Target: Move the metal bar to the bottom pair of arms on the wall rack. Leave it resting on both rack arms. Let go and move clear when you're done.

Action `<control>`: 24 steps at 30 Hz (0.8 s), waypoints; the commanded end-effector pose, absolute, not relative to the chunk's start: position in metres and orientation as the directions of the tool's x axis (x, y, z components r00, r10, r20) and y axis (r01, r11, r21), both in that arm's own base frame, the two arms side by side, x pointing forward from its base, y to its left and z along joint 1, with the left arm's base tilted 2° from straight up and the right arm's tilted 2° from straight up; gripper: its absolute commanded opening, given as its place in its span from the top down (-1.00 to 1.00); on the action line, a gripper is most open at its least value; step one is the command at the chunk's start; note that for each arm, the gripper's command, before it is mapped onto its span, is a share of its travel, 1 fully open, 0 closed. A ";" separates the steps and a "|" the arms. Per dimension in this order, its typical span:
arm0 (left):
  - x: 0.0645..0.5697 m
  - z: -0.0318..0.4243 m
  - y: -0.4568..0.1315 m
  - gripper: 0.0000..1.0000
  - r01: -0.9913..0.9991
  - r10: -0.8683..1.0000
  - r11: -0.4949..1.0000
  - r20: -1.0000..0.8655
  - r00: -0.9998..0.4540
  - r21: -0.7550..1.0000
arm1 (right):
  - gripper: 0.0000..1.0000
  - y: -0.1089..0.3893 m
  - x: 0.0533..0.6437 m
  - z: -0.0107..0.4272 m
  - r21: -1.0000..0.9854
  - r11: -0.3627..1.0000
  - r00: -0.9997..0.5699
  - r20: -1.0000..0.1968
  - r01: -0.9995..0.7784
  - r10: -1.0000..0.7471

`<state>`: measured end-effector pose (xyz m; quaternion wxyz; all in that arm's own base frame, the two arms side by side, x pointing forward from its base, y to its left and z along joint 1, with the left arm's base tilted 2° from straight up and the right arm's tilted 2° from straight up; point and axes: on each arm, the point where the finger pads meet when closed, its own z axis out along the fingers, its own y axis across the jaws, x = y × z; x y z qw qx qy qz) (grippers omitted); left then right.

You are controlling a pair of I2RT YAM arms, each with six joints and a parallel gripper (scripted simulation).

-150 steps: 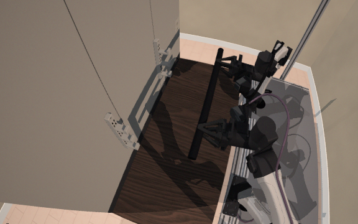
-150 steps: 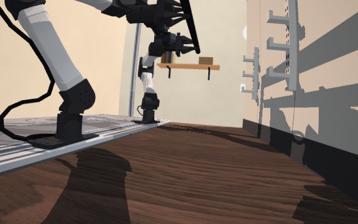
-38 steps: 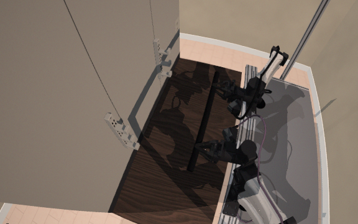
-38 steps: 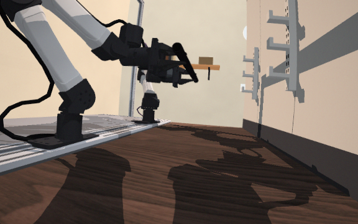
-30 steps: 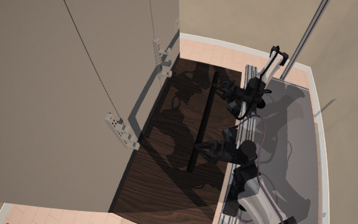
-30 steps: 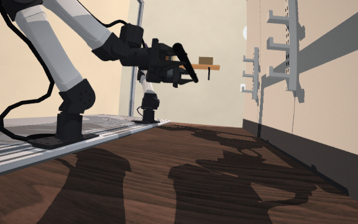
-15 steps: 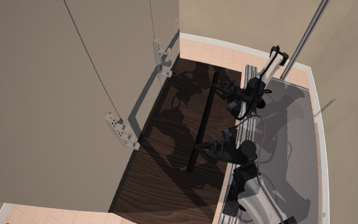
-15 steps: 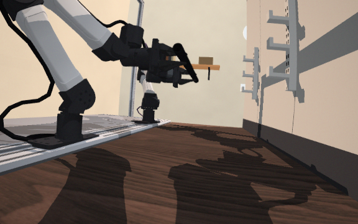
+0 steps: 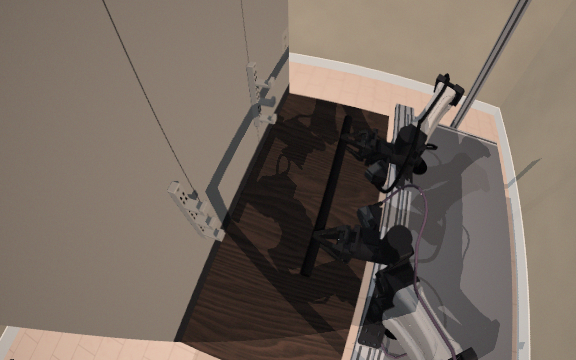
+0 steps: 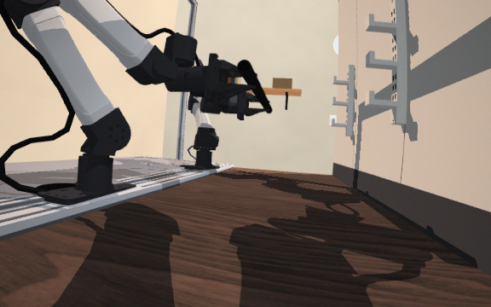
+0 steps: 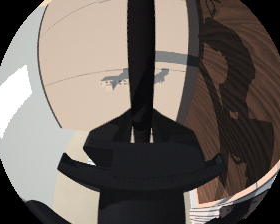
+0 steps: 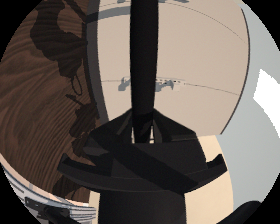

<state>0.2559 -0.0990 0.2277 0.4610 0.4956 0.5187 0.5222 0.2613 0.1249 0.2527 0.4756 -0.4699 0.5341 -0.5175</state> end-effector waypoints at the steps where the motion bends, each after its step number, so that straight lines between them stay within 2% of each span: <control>1: 0.257 0.236 -0.106 1.00 0.001 0.998 -0.040 0.040 -0.048 0.999 | 1.00 0.132 0.264 0.257 -0.999 0.036 -0.069 -0.036 0.012 -0.997; 24: 0.289 0.237 -0.104 1.00 0.001 0.998 -0.040 0.040 -0.048 0.999 | 1.00 0.130 0.296 0.259 -0.999 0.036 -0.069 -0.036 0.012 -0.997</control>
